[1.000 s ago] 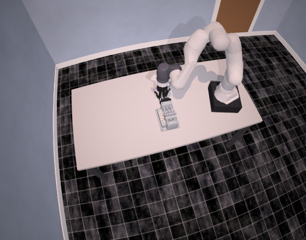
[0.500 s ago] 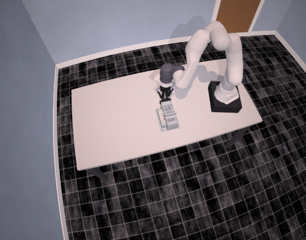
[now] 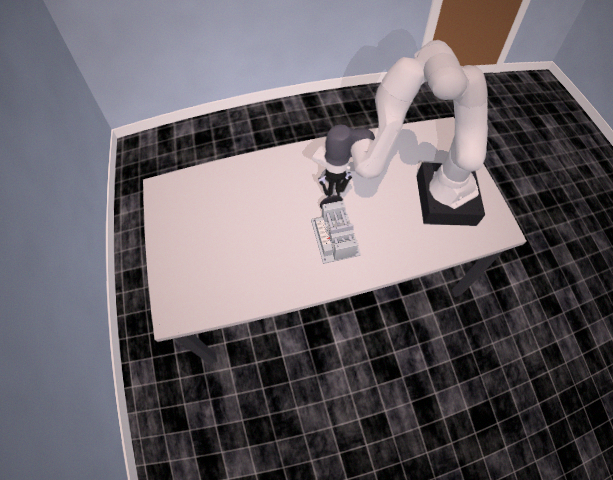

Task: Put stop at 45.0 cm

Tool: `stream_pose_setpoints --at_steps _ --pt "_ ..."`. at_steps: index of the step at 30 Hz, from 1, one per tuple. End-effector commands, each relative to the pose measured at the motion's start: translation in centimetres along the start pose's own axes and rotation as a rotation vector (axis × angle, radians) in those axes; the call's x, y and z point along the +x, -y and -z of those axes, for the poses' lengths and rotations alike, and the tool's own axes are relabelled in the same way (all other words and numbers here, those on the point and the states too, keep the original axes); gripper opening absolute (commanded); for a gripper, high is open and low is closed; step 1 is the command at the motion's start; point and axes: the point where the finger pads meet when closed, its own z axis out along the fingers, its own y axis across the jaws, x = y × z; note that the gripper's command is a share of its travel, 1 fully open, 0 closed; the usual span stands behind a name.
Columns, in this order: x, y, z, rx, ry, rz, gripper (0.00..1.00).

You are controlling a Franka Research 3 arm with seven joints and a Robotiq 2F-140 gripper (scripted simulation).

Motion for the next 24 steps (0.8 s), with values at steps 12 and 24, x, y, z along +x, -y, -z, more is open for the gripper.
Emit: stream_pose_setpoints --at_steps 12,24 --pt "0.0 -1.0 0.8 -0.001 0.002 0.005 0.04" --pt "0.0 -1.3 1.2 -0.001 0.002 0.005 0.04"
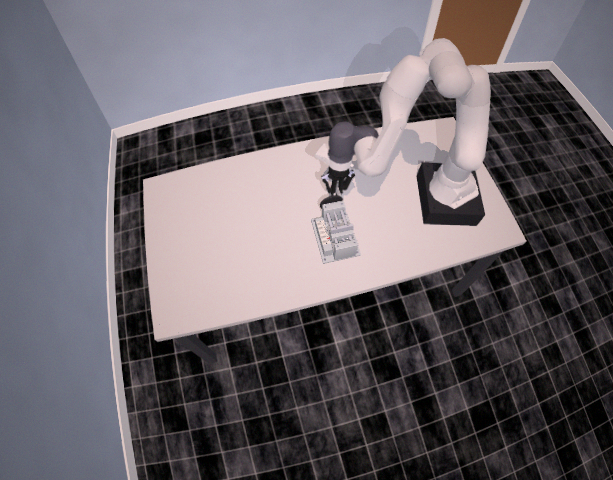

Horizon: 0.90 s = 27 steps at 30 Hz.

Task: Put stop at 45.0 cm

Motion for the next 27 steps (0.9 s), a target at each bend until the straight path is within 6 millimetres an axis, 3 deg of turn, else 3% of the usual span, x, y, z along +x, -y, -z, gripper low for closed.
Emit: stream_pose_setpoints --at_steps 1,27 --pt "-0.03 -0.16 0.18 -0.003 0.001 0.005 0.04" --pt "-0.02 -0.29 0.40 -0.003 0.001 0.005 0.04"
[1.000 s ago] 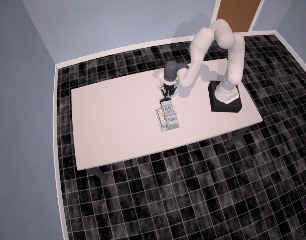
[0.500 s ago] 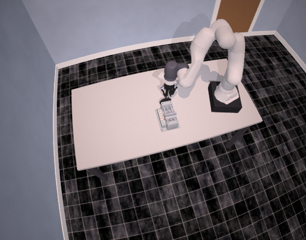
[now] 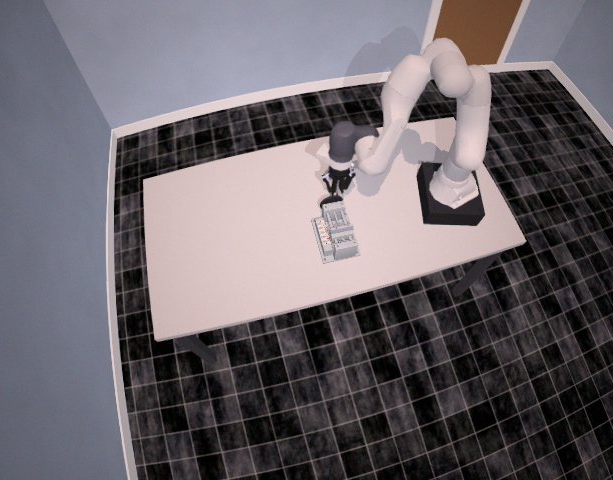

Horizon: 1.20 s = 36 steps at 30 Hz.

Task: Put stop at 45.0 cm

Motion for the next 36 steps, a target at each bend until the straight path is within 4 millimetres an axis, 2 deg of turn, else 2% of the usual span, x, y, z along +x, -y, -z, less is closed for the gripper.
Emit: stream_pose_setpoints --at_steps 1,15,16,36 --pt "-0.03 -0.09 0.07 -0.002 0.000 0.005 0.04" --pt "-0.03 -0.09 0.07 -0.002 0.000 0.005 0.04" --pt "-0.03 -0.09 0.07 -0.002 0.000 0.005 0.33" --pt "-0.03 -0.09 0.07 -0.002 0.000 0.005 0.33"
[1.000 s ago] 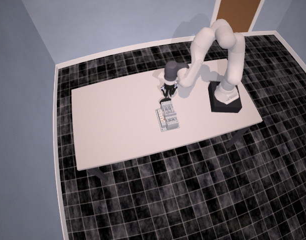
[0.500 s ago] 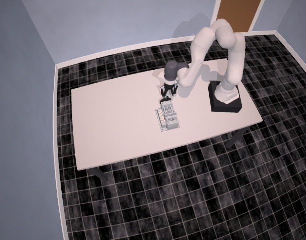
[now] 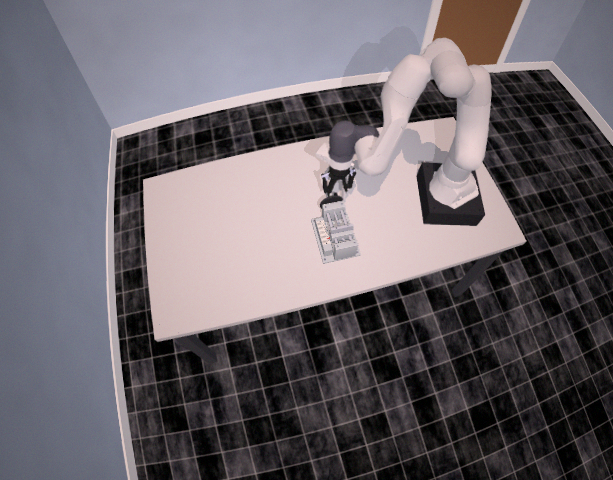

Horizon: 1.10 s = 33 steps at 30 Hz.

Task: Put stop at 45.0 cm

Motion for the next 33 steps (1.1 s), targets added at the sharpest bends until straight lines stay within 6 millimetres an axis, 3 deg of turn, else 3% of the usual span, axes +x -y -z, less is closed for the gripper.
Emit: stream_pose_setpoints --at_steps 1,7,10,12,17,20,33 --pt "-0.1 -0.1 0.0 -0.003 0.001 0.005 0.33" --pt "-0.1 -0.1 0.2 -0.003 0.001 0.005 0.33" --pt "-0.1 -0.1 1.9 -0.003 0.001 0.005 0.33" --pt "-0.1 -0.1 1.9 -0.003 0.001 0.005 0.33" --pt "-0.1 -0.1 7.7 -0.003 0.001 0.005 0.33" --pt "-0.1 -0.1 9.8 -0.003 0.001 0.005 0.33" --pt "-0.1 -0.1 10.0 -0.003 0.001 0.005 0.33"
